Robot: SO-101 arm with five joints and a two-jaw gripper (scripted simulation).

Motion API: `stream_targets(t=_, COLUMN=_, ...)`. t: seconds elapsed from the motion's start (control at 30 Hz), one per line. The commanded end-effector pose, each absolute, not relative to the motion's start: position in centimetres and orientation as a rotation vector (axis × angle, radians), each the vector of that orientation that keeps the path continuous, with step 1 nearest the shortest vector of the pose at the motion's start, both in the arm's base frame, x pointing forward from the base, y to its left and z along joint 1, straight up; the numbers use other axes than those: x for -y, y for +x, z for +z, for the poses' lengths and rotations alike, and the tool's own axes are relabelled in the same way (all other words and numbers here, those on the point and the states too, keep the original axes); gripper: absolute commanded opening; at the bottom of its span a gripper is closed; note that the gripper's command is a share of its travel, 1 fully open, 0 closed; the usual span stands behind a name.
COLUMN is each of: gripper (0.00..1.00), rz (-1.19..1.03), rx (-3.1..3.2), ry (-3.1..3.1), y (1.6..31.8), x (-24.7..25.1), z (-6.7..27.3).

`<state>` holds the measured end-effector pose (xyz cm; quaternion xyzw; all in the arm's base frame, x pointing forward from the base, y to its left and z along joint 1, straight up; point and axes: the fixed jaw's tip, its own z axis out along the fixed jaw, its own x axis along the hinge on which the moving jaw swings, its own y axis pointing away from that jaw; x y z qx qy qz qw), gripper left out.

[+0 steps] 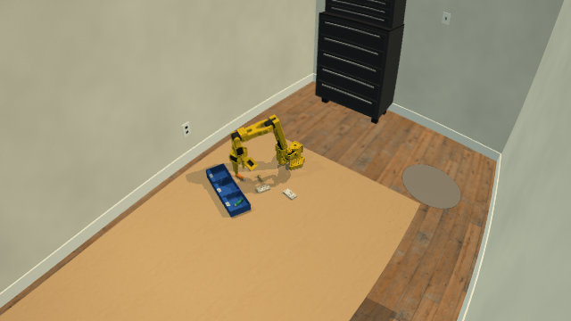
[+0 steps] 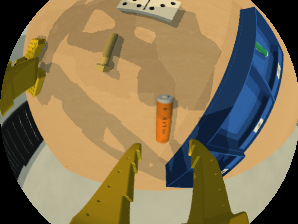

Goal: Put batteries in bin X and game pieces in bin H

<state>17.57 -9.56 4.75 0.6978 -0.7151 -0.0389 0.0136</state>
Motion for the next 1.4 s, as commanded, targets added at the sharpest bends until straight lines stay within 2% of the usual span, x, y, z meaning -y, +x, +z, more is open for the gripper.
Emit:
stream_targets(t=0.0, gripper=0.21, rz=-0.030, rx=2.247, ry=2.187, y=18.0, x=10.0, z=5.2)
stream_targets(t=0.63, gripper=0.21, rz=-0.030, rx=2.247, ry=2.187, y=18.1, x=10.0, z=2.0)
stream_targets(t=1.27, gripper=0.21, rz=-0.030, rx=2.247, ry=2.187, y=18.0, x=10.0, z=0.9)
stream_targets(t=1.37, gripper=0.21, rz=0.024, rx=2.255, ry=2.194, y=18.2, x=10.1, z=0.9)
